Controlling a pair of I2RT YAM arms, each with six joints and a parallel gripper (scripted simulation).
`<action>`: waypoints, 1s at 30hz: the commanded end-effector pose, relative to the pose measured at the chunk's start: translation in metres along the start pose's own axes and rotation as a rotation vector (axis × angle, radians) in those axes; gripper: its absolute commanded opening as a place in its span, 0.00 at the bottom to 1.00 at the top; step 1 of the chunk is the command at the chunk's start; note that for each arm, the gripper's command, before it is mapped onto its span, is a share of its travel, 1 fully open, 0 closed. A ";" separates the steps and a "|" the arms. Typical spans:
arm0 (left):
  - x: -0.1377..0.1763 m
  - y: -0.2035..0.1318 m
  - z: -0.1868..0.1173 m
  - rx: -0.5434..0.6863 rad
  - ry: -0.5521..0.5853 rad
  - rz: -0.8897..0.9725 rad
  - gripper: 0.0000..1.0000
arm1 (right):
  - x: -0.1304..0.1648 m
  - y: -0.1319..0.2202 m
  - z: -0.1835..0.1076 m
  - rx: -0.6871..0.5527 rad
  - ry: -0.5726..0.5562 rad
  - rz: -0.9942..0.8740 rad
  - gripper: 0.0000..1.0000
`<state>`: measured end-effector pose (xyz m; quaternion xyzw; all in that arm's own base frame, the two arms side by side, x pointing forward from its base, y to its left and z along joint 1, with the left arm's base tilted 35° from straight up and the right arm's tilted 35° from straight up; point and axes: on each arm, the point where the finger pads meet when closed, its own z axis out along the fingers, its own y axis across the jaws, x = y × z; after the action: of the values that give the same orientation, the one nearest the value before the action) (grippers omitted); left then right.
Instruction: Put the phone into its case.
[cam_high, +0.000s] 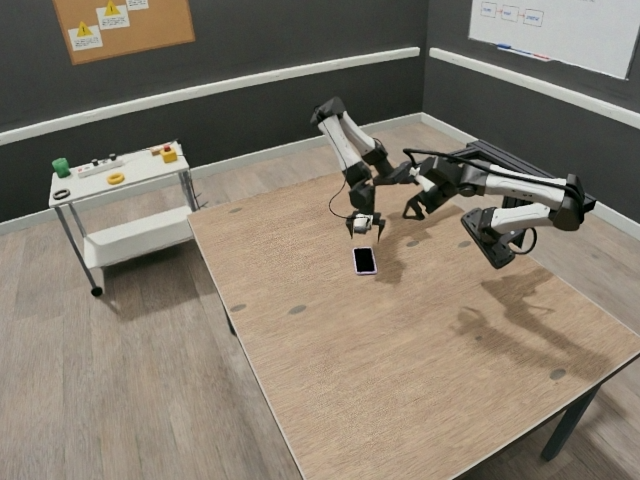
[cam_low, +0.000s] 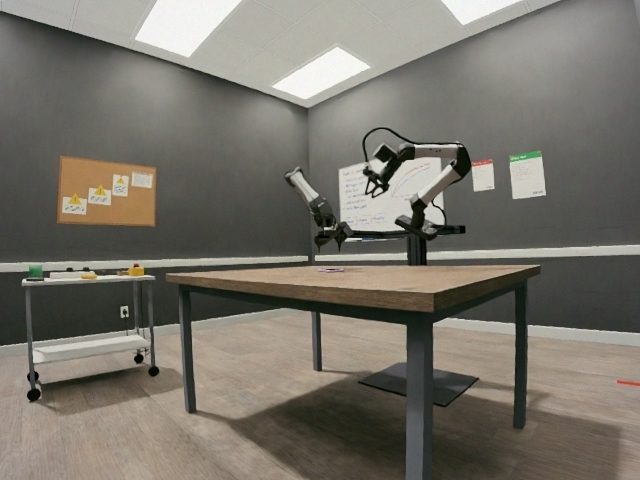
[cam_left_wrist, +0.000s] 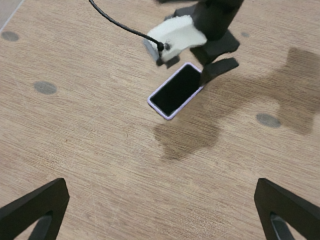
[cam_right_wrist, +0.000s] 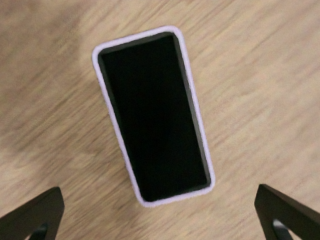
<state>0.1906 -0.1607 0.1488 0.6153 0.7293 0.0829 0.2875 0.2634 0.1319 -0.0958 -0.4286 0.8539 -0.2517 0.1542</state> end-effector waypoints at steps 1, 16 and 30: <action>-0.004 0.001 -0.002 -0.006 -0.019 0.000 1.00 | -0.010 0.000 -0.022 0.032 -0.148 0.130 1.00; -0.004 0.001 -0.002 -0.006 -0.019 0.000 1.00 | 0.011 0.006 -0.043 0.032 -0.205 0.162 1.00; -0.004 0.001 -0.002 -0.006 -0.019 0.000 1.00 | 0.011 0.006 -0.043 0.032 -0.205 0.162 1.00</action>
<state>0.1906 -0.1607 0.1488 0.6153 0.7293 0.0829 0.2875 0.2329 0.1398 -0.0647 -0.3833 0.8618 -0.2064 0.2602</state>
